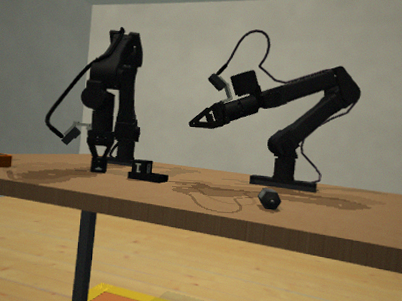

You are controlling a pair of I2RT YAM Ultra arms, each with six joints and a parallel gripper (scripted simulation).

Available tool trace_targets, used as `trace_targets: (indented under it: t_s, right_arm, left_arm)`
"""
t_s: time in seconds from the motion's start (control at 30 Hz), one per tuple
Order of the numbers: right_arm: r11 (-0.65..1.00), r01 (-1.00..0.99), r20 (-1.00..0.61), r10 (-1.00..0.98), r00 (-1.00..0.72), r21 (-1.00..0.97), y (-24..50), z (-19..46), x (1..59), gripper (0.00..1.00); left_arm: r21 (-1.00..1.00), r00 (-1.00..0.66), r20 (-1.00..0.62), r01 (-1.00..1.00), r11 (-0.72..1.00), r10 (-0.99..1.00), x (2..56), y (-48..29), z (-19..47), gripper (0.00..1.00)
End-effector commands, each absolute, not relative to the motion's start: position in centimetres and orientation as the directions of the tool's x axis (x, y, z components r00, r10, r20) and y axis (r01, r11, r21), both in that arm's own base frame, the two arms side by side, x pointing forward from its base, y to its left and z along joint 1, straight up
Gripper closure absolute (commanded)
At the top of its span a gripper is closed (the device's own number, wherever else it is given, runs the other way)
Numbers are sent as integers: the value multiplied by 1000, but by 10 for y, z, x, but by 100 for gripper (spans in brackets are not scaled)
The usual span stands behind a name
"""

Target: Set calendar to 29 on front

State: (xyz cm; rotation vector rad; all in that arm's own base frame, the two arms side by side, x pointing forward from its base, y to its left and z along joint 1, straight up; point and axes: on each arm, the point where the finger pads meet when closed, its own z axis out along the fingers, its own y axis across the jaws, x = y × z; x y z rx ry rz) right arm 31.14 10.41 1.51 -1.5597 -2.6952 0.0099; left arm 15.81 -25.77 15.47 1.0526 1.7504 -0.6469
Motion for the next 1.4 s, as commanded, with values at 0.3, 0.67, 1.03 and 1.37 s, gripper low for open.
trace_targets:
  t_s: [0.3, 0.67, 1.03, 1.37]
  right_arm:
    - [486, 874, 10, 874, -486, 23, 104, 19, 316, 65]
    - [490, 871, 5, 871, -491, 45, 99, 31, 314, 36]
    - [487, 871, 1, 873, -488, 64, 100, 55, 318, 36]
    - [485, 873, 5, 874, -486, 46, 100, 94, 317, 0]
  left_arm:
    - [33, -156, -926, 874, 485, 344, 159, -260, 162, 0]
    - [33, -156, -926, 874, 485, 344, 159, -260, 162, 0]
    - [33, -156, -926, 874, 485, 344, 159, -260, 162, 0]
    - [33, -156, -926, 874, 485, 344, 159, -260, 162, 0]
